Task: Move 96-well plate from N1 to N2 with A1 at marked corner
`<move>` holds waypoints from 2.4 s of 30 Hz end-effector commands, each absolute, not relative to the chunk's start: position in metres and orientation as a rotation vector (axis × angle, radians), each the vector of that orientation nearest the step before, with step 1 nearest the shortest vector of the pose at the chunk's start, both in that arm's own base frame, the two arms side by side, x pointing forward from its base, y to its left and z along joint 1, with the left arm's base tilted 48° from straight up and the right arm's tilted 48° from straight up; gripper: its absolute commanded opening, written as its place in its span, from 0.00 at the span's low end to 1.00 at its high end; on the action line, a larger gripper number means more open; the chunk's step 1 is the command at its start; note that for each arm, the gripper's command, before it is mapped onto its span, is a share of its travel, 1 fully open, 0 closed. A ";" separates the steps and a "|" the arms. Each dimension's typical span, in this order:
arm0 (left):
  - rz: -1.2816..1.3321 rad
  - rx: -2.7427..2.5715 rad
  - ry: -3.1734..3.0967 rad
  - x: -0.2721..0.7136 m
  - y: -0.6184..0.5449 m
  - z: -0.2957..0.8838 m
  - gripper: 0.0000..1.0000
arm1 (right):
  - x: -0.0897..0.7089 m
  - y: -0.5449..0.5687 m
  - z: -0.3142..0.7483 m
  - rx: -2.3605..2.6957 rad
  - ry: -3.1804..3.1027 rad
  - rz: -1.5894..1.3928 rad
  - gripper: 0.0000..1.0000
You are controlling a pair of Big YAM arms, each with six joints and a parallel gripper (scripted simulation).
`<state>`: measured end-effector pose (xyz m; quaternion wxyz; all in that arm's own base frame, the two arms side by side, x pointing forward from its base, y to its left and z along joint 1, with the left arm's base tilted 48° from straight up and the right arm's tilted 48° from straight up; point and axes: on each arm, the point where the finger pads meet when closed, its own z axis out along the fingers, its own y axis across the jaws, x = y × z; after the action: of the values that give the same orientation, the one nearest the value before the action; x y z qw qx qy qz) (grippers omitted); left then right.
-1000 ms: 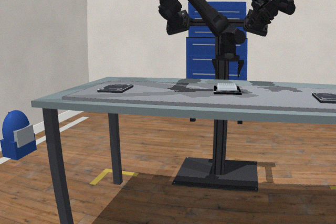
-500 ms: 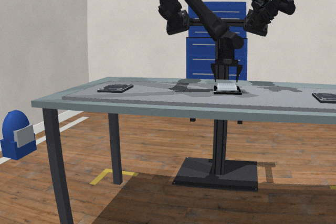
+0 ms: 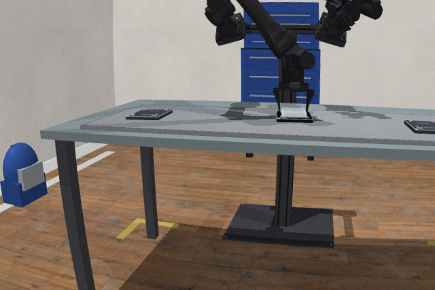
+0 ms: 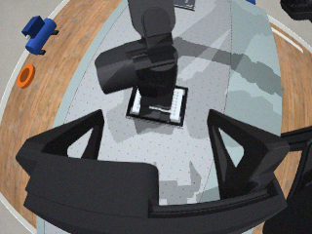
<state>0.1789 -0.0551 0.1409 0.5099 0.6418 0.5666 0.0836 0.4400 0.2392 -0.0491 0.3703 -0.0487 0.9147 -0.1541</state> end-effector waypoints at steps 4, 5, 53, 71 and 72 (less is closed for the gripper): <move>0.191 1.549 1.360 0.179 -0.056 0.146 1.00 | 0.448 0.243 -0.048 -0.119 2.332 -0.384 0.87; 0.191 1.549 1.360 0.179 -0.056 0.146 1.00 | 0.449 0.243 -0.047 -0.118 2.331 -0.383 0.84; -0.192 1.779 1.047 0.381 -0.255 0.143 1.00 | 0.405 -0.127 0.112 -0.131 2.350 -0.428 0.79; -0.351 1.818 0.892 0.352 -0.441 0.034 1.00 | 0.404 -0.234 0.150 -0.059 2.326 -0.362 0.79; -0.343 1.807 0.879 0.353 -0.442 0.043 1.00 | 0.404 -0.234 0.150 -0.059 2.326 -0.362 0.79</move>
<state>0.3424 -0.4414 0.0280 0.5036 0.7686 0.3648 -0.1502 0.3986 -0.2339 0.1382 0.3763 -0.0102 0.9165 -0.1355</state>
